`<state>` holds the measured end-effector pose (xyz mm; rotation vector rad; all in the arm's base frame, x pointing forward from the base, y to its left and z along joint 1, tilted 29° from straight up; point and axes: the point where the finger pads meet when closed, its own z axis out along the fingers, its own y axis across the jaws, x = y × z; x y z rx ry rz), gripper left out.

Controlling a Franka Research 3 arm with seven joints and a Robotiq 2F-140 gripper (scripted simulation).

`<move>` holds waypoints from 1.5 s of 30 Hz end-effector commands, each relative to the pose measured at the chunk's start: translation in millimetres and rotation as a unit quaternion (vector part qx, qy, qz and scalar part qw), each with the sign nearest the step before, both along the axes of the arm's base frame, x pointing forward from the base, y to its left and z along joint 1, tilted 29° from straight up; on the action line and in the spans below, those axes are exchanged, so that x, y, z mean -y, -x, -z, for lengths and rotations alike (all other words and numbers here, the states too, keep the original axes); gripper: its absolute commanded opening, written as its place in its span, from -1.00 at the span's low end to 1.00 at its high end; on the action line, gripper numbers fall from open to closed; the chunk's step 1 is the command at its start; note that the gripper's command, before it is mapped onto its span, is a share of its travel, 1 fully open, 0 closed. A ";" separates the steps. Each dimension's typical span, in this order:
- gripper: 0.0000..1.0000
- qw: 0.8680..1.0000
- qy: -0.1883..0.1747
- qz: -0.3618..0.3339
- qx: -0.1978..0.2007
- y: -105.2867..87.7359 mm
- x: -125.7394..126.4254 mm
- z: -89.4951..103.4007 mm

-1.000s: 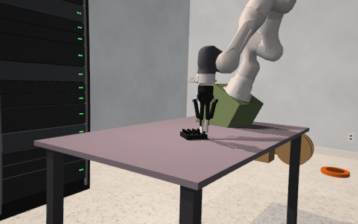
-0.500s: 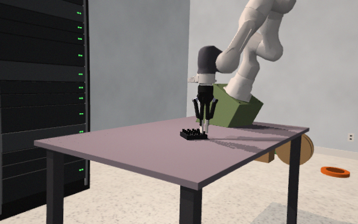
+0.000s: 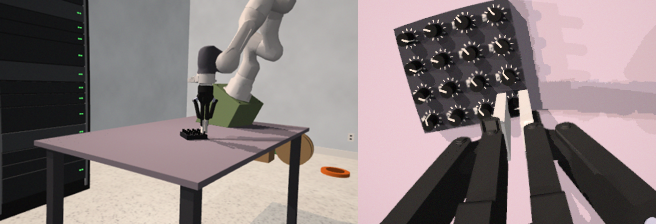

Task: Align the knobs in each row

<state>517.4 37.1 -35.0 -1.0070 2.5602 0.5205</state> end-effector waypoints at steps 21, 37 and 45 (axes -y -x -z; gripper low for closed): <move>-0.90 1.000 0.001 -0.001 0.001 -0.8 -0.7 0.3; -0.90 1.000 0.004 -0.020 0.011 -0.8 -0.7 0.3; -0.90 0.998 0.010 -0.048 0.026 -0.8 -0.7 0.3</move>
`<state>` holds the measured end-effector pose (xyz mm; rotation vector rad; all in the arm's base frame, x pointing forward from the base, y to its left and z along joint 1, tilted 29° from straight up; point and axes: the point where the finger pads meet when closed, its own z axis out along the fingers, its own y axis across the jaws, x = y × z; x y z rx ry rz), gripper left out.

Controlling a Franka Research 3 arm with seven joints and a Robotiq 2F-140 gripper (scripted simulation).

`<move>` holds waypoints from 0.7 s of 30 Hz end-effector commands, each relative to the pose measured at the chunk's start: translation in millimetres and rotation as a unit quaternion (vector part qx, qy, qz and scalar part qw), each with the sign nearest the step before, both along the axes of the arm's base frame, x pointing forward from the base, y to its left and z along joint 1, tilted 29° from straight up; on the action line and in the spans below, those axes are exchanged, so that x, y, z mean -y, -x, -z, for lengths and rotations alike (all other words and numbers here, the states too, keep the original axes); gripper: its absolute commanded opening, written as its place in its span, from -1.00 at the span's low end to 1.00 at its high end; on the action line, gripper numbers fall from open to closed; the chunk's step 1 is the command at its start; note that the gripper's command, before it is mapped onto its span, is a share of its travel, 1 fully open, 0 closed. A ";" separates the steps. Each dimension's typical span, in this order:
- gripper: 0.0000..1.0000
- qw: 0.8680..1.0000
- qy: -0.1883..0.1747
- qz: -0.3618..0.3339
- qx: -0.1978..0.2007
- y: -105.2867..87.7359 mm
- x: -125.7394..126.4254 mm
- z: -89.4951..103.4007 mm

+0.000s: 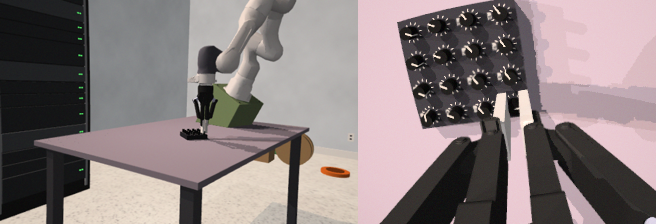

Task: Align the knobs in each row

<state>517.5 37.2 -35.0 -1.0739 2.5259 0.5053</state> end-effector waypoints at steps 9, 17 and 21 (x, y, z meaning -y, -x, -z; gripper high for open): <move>-0.90 0.996 0.015 -0.075 0.040 -0.7 -0.7 0.3; -0.90 0.988 0.027 -0.135 0.071 -0.7 -0.7 0.3; -0.90 0.982 0.033 -0.164 0.085 -0.7 -0.7 0.3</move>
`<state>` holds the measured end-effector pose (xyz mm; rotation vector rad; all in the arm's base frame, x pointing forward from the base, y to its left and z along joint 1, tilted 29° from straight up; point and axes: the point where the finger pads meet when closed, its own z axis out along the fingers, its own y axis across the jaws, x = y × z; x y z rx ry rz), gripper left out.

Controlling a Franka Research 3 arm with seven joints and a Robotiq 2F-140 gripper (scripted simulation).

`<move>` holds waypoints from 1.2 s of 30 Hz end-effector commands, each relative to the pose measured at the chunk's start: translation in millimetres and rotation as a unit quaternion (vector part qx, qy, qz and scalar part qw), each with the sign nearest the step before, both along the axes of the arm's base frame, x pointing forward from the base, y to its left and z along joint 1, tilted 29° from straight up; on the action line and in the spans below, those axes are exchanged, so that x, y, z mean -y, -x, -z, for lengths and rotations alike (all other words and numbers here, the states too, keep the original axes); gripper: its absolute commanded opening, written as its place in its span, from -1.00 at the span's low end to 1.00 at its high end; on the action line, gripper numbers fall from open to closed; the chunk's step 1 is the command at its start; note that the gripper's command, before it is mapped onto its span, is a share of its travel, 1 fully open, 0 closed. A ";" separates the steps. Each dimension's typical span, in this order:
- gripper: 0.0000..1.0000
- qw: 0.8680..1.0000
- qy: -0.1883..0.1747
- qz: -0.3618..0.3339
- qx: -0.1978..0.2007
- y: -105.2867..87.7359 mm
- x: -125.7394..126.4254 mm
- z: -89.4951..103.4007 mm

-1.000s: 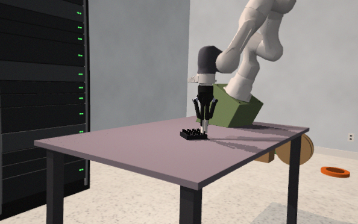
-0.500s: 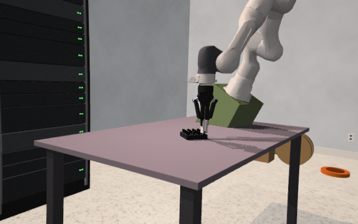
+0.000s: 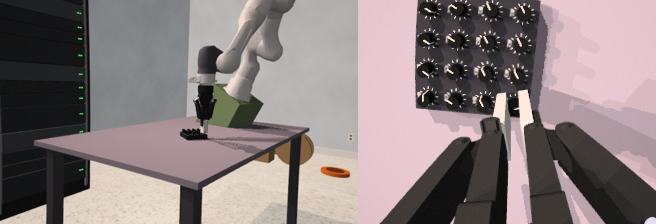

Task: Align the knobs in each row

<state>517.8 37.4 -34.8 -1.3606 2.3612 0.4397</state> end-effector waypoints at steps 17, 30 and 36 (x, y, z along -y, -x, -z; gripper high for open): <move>-0.90 0.981 0.031 -0.169 0.093 -0.4 -0.5 0.5; -0.90 0.959 0.046 -0.247 0.132 -0.4 -0.5 0.5; -0.90 0.943 0.055 -0.289 0.153 -0.4 -0.5 0.5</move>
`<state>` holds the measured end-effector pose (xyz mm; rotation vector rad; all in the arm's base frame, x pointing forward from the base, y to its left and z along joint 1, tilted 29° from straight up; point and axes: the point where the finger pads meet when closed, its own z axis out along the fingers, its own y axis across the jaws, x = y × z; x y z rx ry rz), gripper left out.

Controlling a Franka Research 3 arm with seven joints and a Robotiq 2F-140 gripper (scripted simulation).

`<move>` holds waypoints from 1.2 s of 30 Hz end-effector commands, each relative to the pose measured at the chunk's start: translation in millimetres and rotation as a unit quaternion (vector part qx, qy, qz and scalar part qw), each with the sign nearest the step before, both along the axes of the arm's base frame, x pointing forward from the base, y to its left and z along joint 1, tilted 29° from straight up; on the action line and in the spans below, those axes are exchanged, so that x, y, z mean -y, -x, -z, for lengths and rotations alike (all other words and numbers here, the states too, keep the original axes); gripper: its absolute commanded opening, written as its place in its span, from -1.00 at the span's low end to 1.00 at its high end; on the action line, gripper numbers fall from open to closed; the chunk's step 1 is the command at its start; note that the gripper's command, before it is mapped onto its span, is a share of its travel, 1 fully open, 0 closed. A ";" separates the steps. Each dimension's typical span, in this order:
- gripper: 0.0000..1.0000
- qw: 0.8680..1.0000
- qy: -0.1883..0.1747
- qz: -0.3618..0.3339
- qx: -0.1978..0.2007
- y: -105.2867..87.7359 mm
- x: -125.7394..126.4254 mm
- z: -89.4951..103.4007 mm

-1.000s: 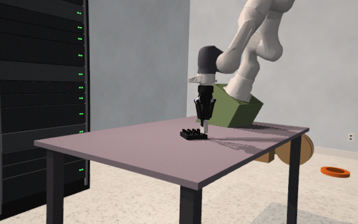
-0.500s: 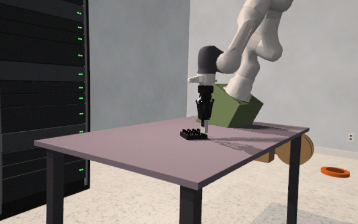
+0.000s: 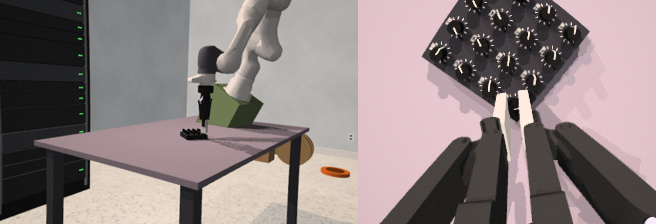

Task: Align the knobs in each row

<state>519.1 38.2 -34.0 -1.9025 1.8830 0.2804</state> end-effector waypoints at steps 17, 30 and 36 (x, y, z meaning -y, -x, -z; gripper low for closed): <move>-0.90 0.981 0.031 -0.169 0.094 0.9 0.3 1.3; -0.90 0.960 0.045 -0.244 0.132 0.9 0.3 1.3; -0.90 0.944 0.054 -0.286 0.153 0.9 0.3 1.3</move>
